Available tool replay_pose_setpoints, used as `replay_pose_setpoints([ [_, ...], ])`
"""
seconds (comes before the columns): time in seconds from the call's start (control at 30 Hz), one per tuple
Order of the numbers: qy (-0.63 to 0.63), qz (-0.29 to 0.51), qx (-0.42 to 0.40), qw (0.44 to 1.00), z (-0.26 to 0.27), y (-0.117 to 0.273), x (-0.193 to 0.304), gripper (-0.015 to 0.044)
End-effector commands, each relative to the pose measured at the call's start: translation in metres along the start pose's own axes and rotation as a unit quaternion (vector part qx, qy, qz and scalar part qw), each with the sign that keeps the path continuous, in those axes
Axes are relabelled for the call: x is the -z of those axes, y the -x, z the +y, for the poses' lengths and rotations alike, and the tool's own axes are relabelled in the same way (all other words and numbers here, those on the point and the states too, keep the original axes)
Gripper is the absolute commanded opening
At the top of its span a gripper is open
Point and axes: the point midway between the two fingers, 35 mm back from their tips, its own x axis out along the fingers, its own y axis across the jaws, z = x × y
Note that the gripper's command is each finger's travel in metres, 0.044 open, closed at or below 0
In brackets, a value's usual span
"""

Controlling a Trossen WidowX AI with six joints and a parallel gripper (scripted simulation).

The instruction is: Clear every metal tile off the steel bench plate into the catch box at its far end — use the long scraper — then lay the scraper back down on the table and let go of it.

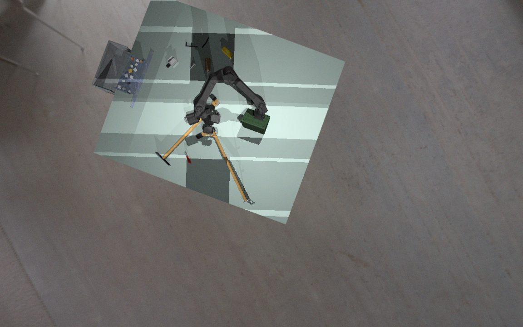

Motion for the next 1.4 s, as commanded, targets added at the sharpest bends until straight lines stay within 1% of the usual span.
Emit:
replay_pose_setpoints([
  [0.0, 0.000, 0.000, 0.002, 1.000, -0.007, 0.001, 0.001, 0.0000],
  [1.37, 0.000, 0.002, 0.007, 1.000, -0.076, 0.005, 0.006, 0.0000],
])
